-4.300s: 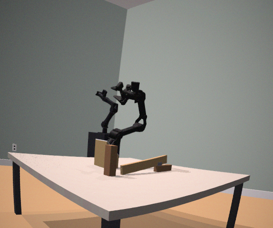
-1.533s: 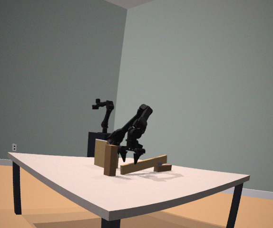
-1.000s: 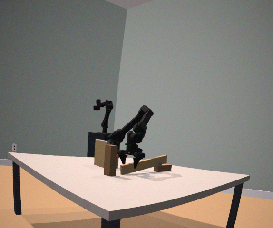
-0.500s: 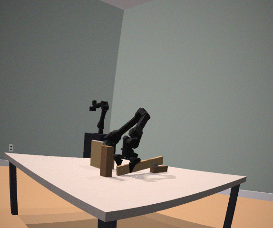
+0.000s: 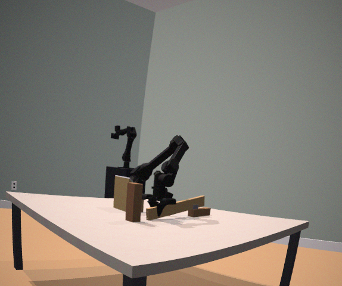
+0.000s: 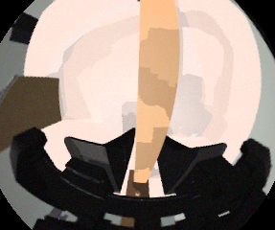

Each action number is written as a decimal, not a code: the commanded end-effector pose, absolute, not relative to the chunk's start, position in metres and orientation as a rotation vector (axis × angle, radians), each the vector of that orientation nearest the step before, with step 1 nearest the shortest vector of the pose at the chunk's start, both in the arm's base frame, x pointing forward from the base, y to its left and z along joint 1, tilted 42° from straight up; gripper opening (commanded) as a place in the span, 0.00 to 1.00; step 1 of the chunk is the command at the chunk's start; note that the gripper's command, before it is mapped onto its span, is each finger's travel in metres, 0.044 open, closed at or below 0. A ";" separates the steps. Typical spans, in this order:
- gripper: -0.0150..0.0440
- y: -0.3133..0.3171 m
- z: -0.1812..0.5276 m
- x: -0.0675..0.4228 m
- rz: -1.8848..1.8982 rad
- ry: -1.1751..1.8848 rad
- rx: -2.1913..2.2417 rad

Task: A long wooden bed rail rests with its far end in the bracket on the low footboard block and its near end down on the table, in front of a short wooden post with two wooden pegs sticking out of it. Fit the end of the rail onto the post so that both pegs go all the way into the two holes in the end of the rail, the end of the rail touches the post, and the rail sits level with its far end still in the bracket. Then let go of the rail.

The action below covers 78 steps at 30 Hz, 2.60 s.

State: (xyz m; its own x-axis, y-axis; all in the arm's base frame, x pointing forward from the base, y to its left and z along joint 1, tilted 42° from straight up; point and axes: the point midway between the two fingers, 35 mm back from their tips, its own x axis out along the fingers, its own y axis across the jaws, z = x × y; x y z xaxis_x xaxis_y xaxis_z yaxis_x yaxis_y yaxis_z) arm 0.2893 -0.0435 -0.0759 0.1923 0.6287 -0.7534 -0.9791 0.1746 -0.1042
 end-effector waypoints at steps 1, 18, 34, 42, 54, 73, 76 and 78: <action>0.32 -0.043 -0.076 0.290 1.254 0.638 -0.669; 0.25 -0.043 -0.076 0.290 1.254 0.638 -0.669; 0.25 -0.049 -0.070 0.289 1.254 0.639 -0.669; 0.25 -0.052 -0.067 0.289 1.254 0.639 -0.669; 0.25 -0.056 -0.062 0.289 1.254 0.639 -0.669; 0.25 -0.062 -0.055 0.287 1.254 0.639 -0.670; 0.25 -0.063 -0.054 0.287 1.254 0.639 -0.670; 0.25 -0.063 -0.053 0.287 1.254 0.639 -0.670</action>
State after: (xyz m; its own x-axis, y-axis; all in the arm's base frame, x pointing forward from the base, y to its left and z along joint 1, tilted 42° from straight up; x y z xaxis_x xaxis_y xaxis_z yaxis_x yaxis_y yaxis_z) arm 0.2856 -0.0601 -0.0569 0.1832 0.6288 -0.7557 -0.9806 0.1711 -0.0954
